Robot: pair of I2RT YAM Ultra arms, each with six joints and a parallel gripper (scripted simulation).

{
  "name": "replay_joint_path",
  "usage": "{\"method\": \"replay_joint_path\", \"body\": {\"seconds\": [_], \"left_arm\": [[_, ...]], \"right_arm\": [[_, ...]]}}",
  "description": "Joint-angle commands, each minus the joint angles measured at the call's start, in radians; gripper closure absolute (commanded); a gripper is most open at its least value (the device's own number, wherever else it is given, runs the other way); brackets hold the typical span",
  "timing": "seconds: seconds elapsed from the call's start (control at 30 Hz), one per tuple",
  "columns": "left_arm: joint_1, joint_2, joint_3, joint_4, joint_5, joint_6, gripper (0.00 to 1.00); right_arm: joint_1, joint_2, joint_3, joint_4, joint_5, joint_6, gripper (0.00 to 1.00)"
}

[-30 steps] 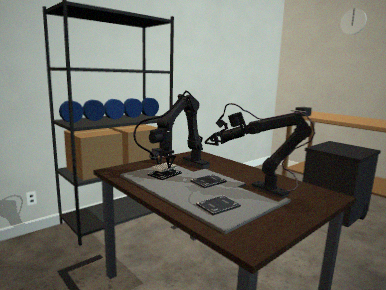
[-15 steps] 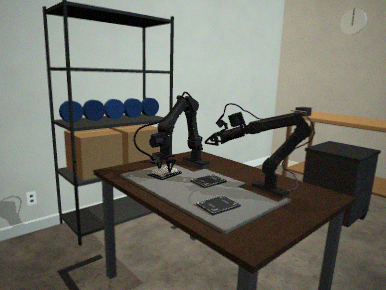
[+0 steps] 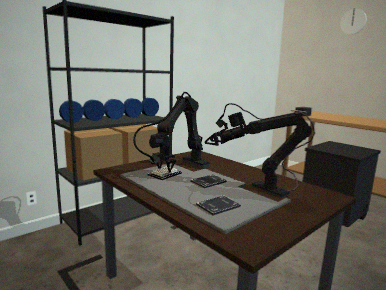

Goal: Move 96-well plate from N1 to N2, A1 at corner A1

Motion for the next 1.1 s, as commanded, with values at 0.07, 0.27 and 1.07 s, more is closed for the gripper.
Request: {"method": "replay_joint_path", "body": {"seconds": [0.07,0.27,1.07], "left_arm": [[0.004,-0.002,0.007,0.024,0.011,0.001,0.00],[0.004,-0.002,0.007,0.024,0.011,0.001,0.00],[0.004,-0.002,0.007,0.024,0.011,0.001,0.00]], "right_arm": [[0.001,0.012,0.028,-0.028,0.006,-0.005,0.22],[0.000,0.003,0.011,-0.009,0.003,-0.002,0.22],[0.000,-0.003,0.004,0.002,0.001,0.005,0.22]]}}
